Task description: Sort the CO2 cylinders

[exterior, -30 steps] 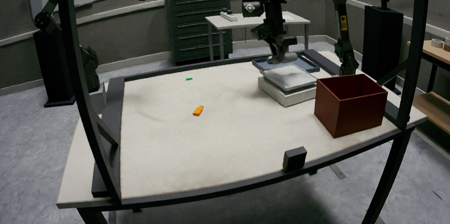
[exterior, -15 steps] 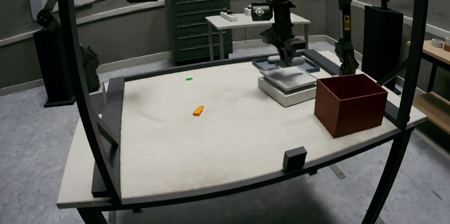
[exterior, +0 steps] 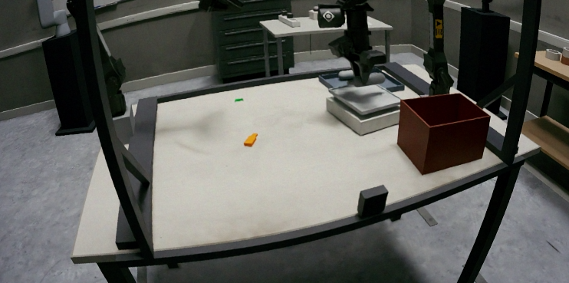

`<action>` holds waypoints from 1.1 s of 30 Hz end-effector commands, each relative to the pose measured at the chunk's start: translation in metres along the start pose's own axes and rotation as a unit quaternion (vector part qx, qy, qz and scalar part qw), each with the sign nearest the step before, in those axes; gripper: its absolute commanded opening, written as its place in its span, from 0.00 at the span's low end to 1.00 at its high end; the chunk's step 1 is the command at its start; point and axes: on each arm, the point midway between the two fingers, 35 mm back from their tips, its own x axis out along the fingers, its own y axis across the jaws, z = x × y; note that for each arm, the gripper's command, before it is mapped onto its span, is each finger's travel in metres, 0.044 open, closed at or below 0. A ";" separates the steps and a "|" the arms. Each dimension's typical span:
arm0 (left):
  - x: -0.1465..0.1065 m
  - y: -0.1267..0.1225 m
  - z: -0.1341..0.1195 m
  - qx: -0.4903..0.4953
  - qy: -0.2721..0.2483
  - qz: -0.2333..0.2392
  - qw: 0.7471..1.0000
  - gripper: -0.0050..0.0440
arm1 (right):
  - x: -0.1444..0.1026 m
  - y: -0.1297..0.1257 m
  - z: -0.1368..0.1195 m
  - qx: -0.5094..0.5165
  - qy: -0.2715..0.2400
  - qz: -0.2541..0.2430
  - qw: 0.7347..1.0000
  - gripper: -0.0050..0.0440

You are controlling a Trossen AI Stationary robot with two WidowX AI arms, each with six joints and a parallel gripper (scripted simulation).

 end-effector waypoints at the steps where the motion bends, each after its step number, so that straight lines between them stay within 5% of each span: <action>1: 0.026 -0.015 0.013 -0.007 -0.010 0.016 1.000 1.00 | -0.006 0.001 0.002 0.000 -0.012 -0.003 1.000 0.00; 8: 0.049 -0.033 0.015 -0.015 -0.013 0.027 0.999 1.00 | -0.007 0.000 0.003 -0.001 -0.013 -0.004 1.000 0.00; 33: 0.048 -0.032 0.011 -0.014 -0.010 0.026 1.000 1.00 | 0.021 -0.001 0.001 0.001 -0.008 -0.002 1.000 0.00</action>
